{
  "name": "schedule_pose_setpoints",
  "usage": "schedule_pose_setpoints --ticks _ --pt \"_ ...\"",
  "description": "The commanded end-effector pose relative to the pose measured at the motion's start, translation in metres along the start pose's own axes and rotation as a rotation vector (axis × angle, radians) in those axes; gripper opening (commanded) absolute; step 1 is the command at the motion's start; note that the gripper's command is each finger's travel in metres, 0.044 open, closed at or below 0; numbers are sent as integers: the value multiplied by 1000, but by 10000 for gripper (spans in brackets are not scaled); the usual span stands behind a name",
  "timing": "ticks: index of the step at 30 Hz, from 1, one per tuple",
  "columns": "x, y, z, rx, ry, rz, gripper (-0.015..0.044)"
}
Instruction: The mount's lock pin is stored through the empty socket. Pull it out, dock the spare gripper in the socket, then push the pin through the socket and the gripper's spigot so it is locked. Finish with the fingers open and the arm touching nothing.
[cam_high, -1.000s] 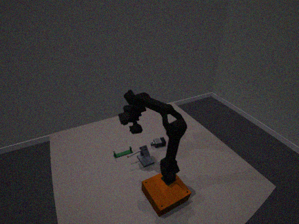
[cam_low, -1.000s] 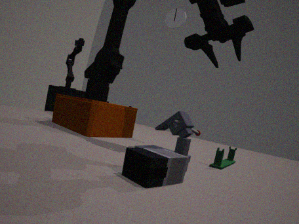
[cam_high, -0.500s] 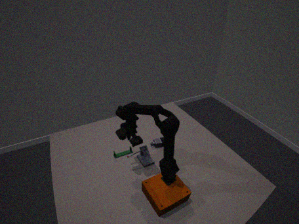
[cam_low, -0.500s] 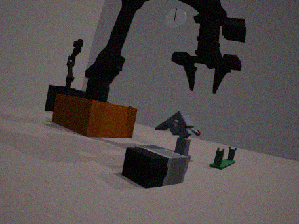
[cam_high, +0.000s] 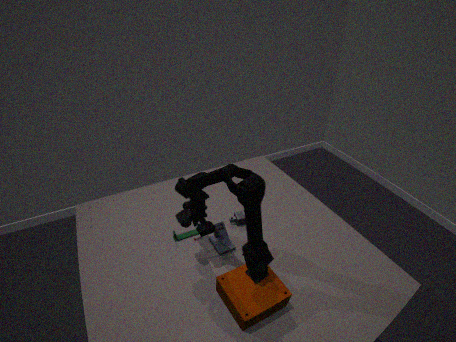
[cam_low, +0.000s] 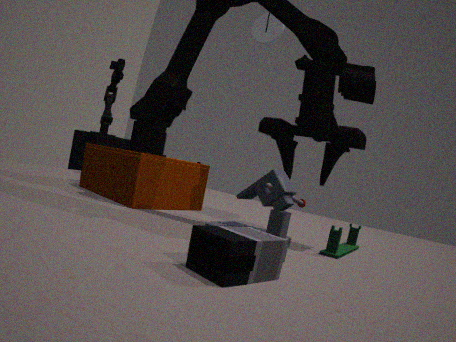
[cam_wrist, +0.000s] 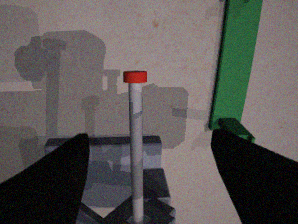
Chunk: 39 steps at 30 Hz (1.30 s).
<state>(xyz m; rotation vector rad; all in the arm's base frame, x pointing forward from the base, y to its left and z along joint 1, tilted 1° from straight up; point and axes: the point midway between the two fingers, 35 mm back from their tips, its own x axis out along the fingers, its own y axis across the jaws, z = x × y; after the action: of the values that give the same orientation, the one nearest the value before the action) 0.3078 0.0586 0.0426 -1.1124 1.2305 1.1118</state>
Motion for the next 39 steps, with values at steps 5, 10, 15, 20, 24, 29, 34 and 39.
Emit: schedule_pose_setpoints --ticks 5,10,15,20,24,29,34,39 --pt "16 3 -1 5 6 13 300" --pt "25 3 0 5 6 13 300" --pt "33 3 0 5 6 13 300" --pt "41 4 0 5 6 13 300" --pt "47 5 0 5 6 13 300" --pt "55 6 0 5 6 13 300" --pt "59 6 0 5 6 13 300" --pt "59 6 0 5 6 13 300"
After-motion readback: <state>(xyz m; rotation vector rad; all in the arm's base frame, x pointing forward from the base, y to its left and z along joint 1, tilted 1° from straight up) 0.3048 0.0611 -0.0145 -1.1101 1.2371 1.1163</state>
